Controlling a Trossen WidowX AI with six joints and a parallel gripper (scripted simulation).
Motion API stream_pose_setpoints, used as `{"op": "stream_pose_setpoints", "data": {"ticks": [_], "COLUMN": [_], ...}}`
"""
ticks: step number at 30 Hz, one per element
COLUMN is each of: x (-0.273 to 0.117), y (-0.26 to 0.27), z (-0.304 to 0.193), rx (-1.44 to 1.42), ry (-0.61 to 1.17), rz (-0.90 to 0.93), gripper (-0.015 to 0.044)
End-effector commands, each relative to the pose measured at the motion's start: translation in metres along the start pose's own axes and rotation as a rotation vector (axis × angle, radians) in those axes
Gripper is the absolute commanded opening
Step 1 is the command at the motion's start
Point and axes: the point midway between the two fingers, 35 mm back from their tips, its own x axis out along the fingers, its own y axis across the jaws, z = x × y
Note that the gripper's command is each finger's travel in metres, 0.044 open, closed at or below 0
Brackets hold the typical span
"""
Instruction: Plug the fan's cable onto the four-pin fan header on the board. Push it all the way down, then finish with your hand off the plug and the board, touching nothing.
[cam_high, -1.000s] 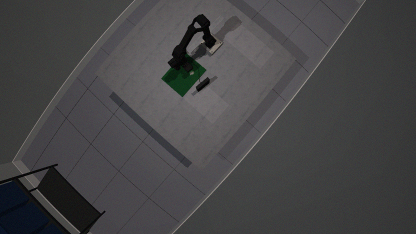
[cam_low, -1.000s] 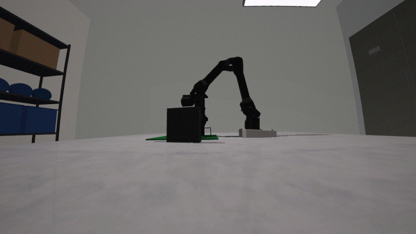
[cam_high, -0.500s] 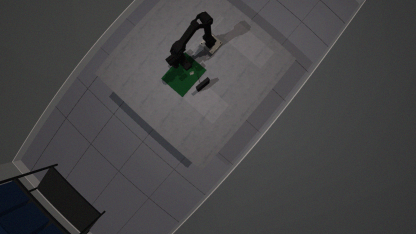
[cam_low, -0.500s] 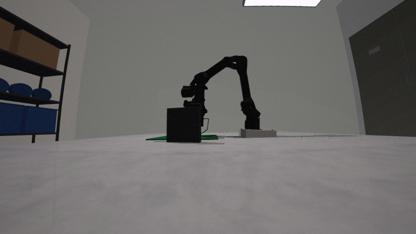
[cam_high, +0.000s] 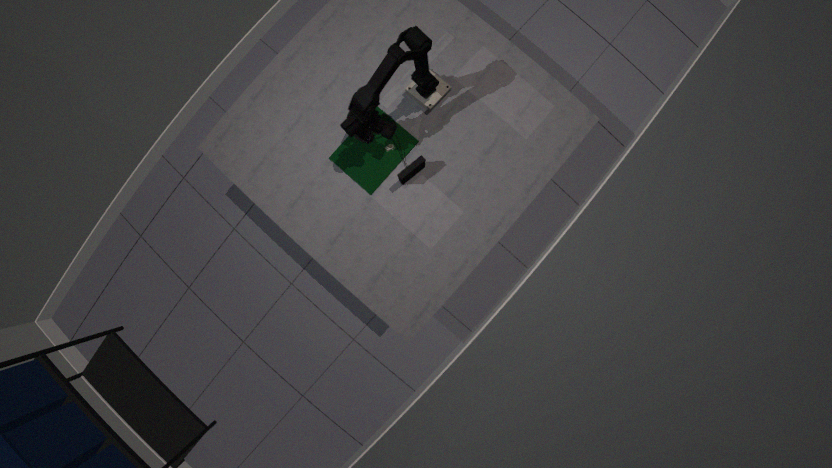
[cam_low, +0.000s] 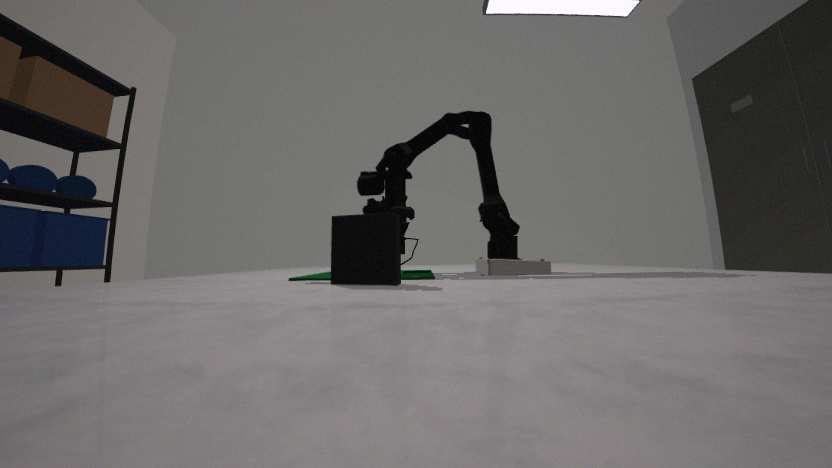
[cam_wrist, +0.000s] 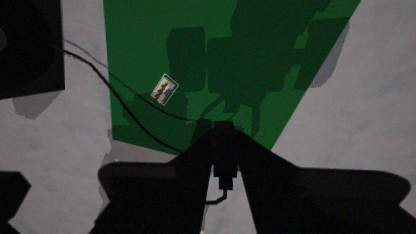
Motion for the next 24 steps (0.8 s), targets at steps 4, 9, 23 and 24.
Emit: {"op": "stream_pose_setpoints", "data": {"ticks": [4,9,23,24], "x": [0.000,0.000,0.000,0.000], "y": [0.008,0.013,0.027,0.028], "z": [0.004,0.006,0.013,0.014], "rx": [-0.221,-0.394,-0.878,-0.913], "ry": [-0.002,-0.003,-0.005,-0.005], "rz": [0.005,0.006,0.006,0.006], "gripper": [0.0000,0.0000,0.0000,0.0000]}}
